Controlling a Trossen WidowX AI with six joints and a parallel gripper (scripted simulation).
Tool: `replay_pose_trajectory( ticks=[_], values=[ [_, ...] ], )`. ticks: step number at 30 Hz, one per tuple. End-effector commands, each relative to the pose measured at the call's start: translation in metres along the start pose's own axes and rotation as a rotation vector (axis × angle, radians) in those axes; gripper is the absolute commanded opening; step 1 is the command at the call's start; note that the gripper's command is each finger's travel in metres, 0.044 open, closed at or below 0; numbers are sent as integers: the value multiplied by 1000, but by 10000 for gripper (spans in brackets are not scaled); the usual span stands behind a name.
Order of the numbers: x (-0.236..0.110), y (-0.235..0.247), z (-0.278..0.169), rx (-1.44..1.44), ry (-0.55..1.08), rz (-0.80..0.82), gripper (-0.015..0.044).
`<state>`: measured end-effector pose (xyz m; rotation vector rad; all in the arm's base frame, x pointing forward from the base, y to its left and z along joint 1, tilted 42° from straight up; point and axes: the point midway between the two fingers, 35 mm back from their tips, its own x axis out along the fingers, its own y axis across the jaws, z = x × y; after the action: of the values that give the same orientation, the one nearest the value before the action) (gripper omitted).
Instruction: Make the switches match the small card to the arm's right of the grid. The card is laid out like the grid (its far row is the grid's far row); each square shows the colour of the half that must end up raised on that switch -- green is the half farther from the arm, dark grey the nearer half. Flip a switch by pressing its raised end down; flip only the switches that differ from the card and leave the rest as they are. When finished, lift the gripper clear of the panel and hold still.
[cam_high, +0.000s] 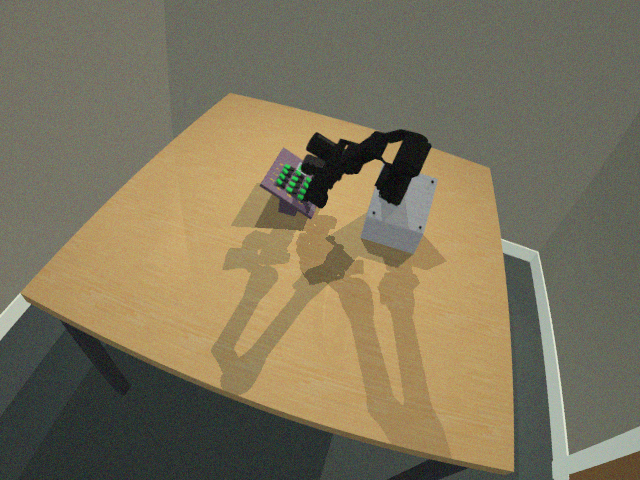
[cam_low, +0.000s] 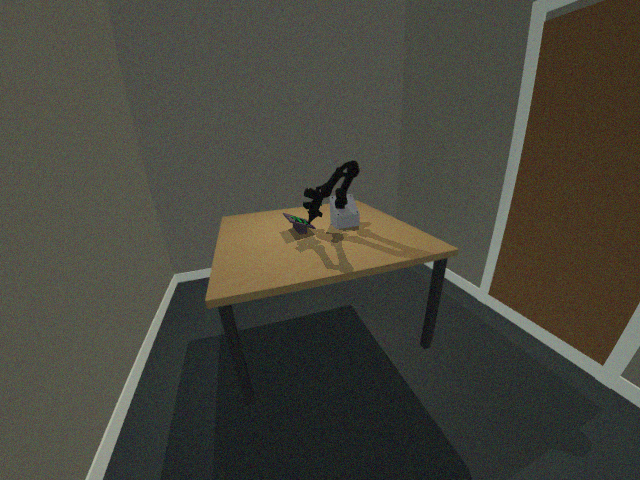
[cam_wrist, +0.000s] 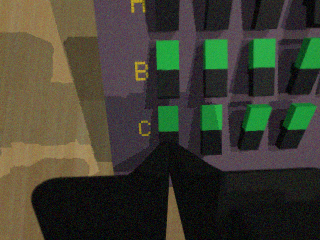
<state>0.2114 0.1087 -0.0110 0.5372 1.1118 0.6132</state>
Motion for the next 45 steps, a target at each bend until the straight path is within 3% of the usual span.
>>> replay_pose_trajectory(
  ticks=[1,39,45],
  values=[
    [1,-1,0,3,-1,-5,0],
    [6,-1,0,3,-1,-4,0],
    [-35,-5,4,-1,23,-15,0]
  ],
)
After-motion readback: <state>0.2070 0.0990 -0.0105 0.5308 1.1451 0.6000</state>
